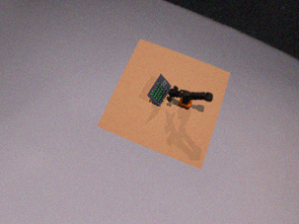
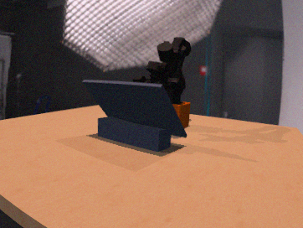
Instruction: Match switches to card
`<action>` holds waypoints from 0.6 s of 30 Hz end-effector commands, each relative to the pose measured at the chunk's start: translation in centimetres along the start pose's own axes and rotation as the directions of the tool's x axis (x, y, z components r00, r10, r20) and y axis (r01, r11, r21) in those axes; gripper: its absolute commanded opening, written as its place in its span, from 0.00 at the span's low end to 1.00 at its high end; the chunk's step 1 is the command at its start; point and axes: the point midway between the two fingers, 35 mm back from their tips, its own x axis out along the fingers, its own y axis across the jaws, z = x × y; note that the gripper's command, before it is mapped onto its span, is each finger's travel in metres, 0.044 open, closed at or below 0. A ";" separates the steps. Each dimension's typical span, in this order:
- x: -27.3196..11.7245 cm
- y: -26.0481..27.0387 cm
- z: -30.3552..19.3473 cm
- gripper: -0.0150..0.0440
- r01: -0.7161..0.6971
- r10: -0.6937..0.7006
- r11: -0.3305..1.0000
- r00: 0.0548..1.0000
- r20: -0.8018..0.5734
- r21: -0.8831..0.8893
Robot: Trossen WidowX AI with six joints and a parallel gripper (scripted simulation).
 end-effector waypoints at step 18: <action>3.8 -0.2 -1.0 0.25 0.000 0.000 1.000 1.000 0.002 -0.010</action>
